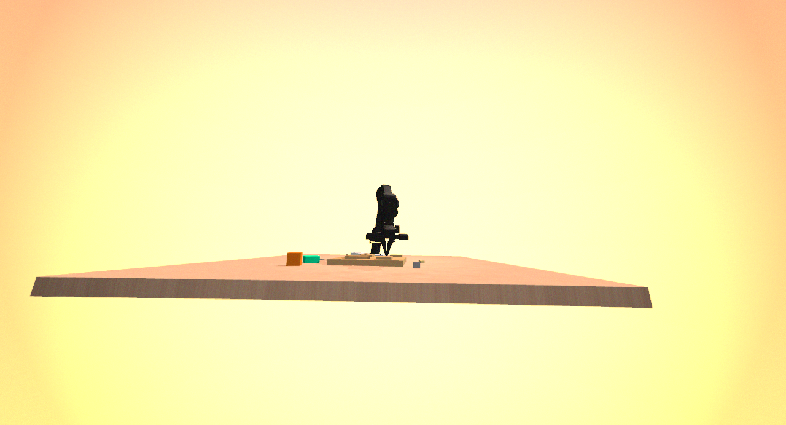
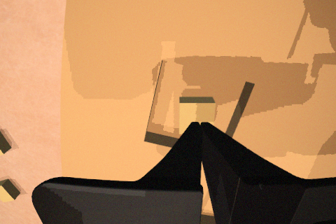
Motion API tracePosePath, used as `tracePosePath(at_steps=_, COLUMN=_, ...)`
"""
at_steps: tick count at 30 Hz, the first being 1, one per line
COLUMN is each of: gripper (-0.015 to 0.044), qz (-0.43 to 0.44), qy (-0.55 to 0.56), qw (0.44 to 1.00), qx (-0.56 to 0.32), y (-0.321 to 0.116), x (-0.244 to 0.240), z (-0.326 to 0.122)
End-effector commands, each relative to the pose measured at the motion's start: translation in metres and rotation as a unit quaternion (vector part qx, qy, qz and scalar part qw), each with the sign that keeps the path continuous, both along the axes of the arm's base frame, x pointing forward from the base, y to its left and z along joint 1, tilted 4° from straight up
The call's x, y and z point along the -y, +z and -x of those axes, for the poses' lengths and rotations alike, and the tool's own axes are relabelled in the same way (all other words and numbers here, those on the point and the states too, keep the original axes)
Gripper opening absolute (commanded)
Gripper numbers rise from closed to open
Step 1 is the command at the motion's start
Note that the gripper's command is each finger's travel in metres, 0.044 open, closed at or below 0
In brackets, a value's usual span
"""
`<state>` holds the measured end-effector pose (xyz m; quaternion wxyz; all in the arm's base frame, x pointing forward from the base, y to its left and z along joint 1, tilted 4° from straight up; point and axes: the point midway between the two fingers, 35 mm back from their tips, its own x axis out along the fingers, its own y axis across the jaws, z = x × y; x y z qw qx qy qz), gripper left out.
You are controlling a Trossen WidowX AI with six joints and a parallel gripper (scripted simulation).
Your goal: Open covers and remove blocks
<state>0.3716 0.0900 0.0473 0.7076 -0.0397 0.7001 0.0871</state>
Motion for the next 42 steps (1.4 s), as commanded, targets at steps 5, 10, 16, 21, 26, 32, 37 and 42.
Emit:
tracePosePath(at_steps=5, gripper=0.0144, qz=-0.001, qy=0.001, qw=1.0, qx=0.002, y=0.024, x=0.001, z=-0.001)
tracePosePath(at_steps=10, gripper=0.0144, qz=-0.002, qy=0.002, qw=1.0, qx=0.005, y=0.05, x=0.003, z=-0.001)
tracePosePath(at_steps=16, gripper=0.0144, qz=-0.002, qy=0.002, qw=1.0, qx=0.005, y=0.054, x=0.003, z=-0.001)
tracePosePath(at_steps=21, gripper=0.0144, qz=-0.002, qy=0.002, qw=1.0, qx=0.005, y=0.048, x=0.002, z=-0.001)
tracePosePath(at_steps=26, gripper=0.0144, qz=-0.002, qy=0.002, qw=1.0, qx=0.005, y=0.036, x=0.001, z=-0.001)
tracePosePath(at_steps=32, gripper=0.0144, qz=-0.002, qy=0.002, qw=1.0, qx=0.005, y=0.021, x=-0.001, z=-0.001)
tracePosePath(at_steps=37, gripper=0.0144, qz=-0.002, qy=0.002, qw=1.0, qx=0.005, y=0.018, x=0.0, z=-0.001)
tracePosePath(at_steps=42, gripper=0.0144, qz=-0.002, qy=0.002, qw=1.0, qx=0.005, y=0.018, x=0.0, z=-0.001)
